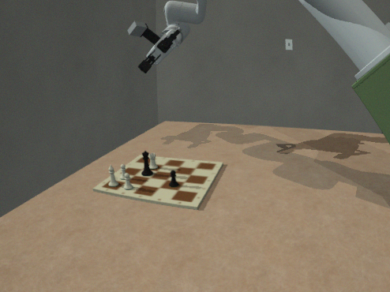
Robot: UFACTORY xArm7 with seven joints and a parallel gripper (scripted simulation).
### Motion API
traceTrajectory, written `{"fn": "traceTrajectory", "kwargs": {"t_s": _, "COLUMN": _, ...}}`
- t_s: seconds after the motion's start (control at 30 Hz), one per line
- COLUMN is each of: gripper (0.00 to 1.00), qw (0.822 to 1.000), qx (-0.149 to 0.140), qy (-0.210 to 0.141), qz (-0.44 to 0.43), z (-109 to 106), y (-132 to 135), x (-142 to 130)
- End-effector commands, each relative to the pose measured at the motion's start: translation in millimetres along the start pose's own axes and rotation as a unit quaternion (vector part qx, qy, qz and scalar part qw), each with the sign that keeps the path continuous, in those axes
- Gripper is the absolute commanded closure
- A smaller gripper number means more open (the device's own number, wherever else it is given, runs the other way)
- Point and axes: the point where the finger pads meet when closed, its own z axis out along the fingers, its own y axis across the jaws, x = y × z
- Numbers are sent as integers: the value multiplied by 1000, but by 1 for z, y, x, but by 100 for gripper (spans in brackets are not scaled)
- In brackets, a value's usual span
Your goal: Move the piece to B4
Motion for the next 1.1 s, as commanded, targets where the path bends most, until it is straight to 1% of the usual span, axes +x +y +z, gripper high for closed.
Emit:
{"fn": "traceTrajectory", "kwargs": {"t_s": 0.0, "gripper": 0, "qw": 1000, "qx": 3, "qy": 8, "qz": -13, "z": -2, "y": 2, "x": 0}}
{"fn": "traceTrajectory", "kwargs": {"t_s": 0.23, "gripper": 0, "qw": 1000, "qx": 3, "qy": 8, "qz": -13, "z": -2, "y": 2, "x": 0}}
{"fn": "traceTrajectory", "kwargs": {"t_s": 0.3, "gripper": 0, "qw": 998, "qx": 7, "qy": 45, "qz": -49, "z": -2, "y": 7, "x": -19}}
{"fn": "traceTrajectory", "kwargs": {"t_s": 0.73, "gripper": 0, "qw": 998, "qx": 7, "qy": 45, "qz": -49, "z": -2, "y": 7, "x": -19}}
{"fn": "traceTrajectory", "kwargs": {"t_s": 0.8, "gripper": 0, "qw": 994, "qx": 8, "qy": 78, "qz": -82, "z": 0, "y": 12, "x": -38}}
{"fn": "traceTrajectory", "kwargs": {"t_s": 1.07, "gripper": 0, "qw": 994, "qx": 8, "qy": 78, "qz": -82, "z": 0, "y": 12, "x": -38}}
